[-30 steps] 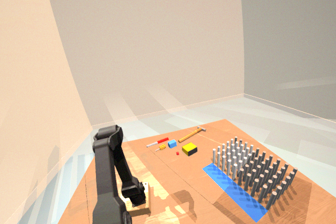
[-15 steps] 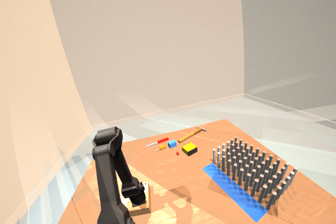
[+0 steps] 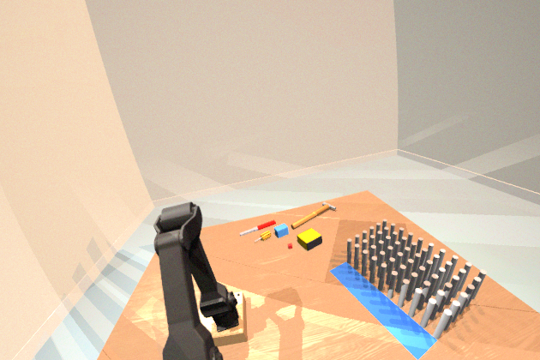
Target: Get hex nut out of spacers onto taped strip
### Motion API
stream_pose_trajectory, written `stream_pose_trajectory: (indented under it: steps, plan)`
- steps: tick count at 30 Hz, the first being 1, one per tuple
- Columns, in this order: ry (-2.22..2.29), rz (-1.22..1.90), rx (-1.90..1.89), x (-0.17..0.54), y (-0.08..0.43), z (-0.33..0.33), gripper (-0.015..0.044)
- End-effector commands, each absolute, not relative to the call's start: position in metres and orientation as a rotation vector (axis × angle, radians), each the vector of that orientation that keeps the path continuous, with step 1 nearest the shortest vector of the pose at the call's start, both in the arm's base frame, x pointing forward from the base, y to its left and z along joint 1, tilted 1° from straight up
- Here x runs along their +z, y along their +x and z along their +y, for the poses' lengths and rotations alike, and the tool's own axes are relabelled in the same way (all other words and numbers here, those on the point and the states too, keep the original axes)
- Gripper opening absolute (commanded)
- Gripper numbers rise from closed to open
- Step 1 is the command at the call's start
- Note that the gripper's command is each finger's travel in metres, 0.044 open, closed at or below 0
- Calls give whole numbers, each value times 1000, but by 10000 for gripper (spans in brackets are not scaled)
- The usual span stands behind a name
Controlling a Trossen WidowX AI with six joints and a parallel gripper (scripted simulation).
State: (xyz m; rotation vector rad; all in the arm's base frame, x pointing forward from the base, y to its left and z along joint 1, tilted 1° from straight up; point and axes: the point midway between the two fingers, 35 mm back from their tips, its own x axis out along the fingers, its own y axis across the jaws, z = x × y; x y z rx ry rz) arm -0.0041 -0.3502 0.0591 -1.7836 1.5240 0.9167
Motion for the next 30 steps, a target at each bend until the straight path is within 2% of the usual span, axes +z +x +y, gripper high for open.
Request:
stream_pose_trajectory:
  steps: [1,30]
  plan:
    - [-1778,1532,913,59,-5,-351,280]
    - [-1778,1532,913,15,-4,-354,280]
